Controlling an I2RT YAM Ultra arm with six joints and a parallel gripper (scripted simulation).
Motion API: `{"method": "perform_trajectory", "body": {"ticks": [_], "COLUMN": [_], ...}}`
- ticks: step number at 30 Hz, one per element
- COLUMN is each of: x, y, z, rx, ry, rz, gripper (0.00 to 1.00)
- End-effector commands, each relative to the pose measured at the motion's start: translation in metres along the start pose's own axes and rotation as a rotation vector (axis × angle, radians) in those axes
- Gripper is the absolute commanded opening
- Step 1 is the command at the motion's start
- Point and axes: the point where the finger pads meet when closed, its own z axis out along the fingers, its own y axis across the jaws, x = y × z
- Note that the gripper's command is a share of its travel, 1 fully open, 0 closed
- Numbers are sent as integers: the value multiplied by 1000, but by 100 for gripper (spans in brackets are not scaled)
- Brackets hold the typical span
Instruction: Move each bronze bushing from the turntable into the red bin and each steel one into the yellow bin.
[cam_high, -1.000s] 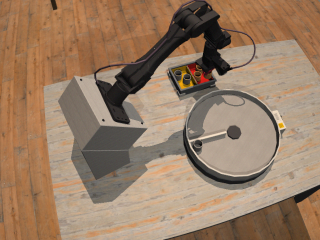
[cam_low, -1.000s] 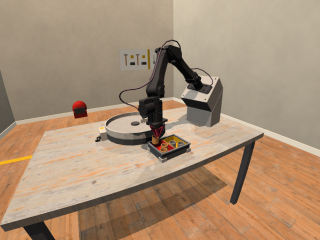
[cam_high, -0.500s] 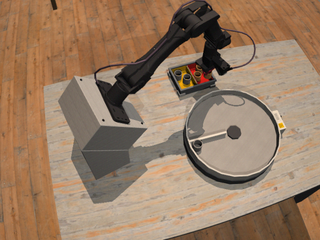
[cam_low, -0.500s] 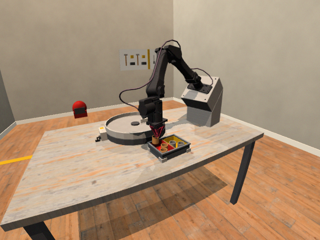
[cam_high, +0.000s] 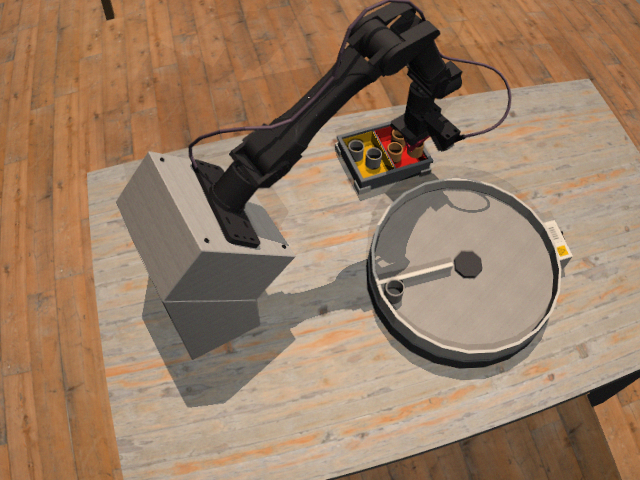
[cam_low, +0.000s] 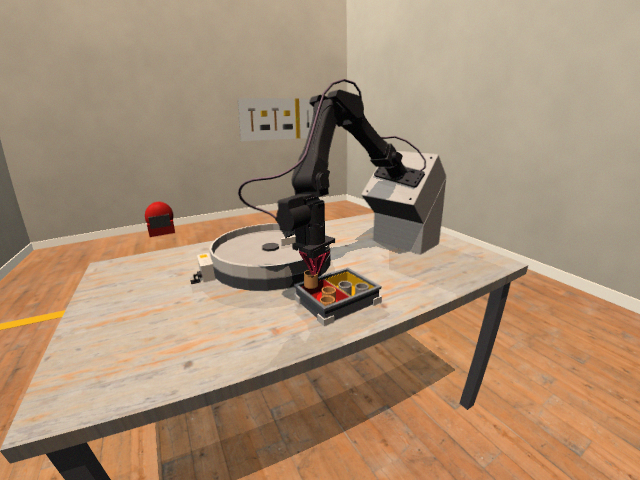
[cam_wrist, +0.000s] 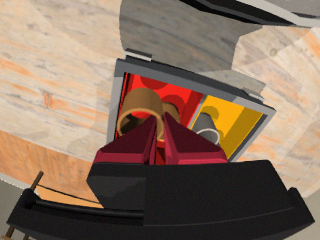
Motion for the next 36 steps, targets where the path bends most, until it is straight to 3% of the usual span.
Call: {"method": "perform_trajectory", "body": {"ticks": [1, 36], "x": [3, 5], "y": [18, 15], "z": [-18, -13], "rx": [-48, -34], "ry": [-1, -2], "rz": [1, 0], "gripper": [0, 0]}}
